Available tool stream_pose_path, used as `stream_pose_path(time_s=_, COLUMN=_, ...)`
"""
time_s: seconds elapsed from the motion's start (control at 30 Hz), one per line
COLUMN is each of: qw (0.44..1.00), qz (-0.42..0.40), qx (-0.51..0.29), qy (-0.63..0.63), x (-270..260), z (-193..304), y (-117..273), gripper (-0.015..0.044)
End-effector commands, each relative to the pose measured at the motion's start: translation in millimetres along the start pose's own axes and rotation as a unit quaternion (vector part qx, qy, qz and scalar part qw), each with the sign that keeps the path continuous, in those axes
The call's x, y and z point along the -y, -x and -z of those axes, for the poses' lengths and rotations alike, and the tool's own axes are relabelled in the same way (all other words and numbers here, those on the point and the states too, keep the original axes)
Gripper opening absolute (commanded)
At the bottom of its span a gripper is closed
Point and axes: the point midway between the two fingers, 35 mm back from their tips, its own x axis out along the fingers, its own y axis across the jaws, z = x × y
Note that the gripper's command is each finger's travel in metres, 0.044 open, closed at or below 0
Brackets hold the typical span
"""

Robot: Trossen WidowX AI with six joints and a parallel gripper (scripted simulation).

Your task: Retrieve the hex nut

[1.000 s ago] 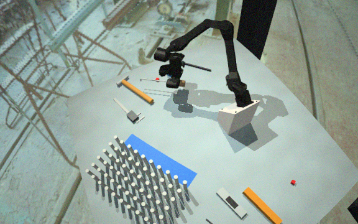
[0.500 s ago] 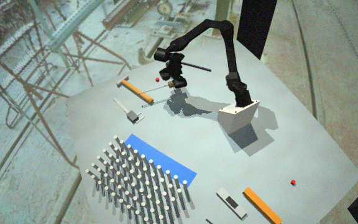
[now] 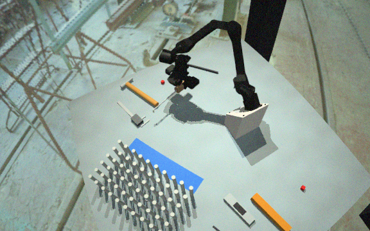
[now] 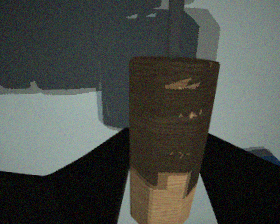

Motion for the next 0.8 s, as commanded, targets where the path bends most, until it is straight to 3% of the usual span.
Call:
stream_pose_path(time_s=0.0, qw=0.998, qz=0.001, qx=0.0, qy=0.059, x=0.4, z=-0.1, y=-0.2, gripper=0.0)
stream_pose_path(time_s=0.37, qw=0.969, qz=0.001, qx=0.0, qy=0.248, x=0.5, z=-0.4, y=-0.6, gripper=0.0)
stream_pose_path(time_s=0.77, qw=0.897, qz=0.001, qx=0.0, qy=0.443, x=0.6, z=-0.7, y=-1.0, gripper=0.0)
